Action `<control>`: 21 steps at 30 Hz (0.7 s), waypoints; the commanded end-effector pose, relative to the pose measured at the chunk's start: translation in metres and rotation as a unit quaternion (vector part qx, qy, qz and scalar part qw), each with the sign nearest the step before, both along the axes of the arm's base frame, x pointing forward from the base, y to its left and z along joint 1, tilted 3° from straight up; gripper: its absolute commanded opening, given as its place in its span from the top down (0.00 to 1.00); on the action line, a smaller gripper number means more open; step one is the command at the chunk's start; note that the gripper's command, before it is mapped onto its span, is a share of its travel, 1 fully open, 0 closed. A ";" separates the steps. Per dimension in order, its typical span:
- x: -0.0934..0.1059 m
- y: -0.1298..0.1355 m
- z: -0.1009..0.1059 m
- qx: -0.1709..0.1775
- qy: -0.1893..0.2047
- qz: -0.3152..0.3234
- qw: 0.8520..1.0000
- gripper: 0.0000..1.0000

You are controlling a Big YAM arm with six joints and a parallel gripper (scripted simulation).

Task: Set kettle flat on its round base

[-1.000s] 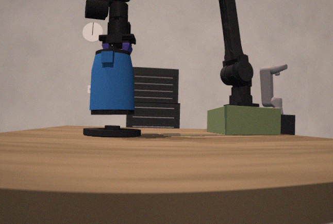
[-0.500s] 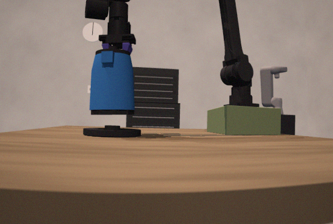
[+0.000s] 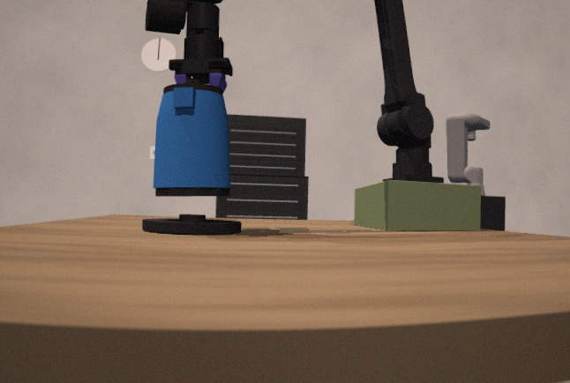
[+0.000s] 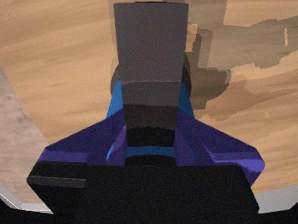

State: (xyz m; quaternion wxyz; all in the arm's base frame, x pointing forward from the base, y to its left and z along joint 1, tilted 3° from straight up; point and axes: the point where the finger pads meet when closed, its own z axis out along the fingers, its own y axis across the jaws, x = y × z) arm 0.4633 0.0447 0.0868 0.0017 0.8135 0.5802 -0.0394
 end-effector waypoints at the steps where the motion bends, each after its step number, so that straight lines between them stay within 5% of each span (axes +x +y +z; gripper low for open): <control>1: 0.028 0.009 0.047 0.007 -0.060 0.000 0.998 1.00; 9: 0.029 0.011 0.046 0.007 -0.064 0.001 0.998 1.00; 14: 0.005 0.013 0.021 0.004 -0.036 0.001 0.999 1.00; 16: 0.020 0.016 0.035 0.007 -0.056 0.001 0.998 1.00; 21: 0.021 0.013 0.036 0.007 -0.054 -0.003 0.998 1.00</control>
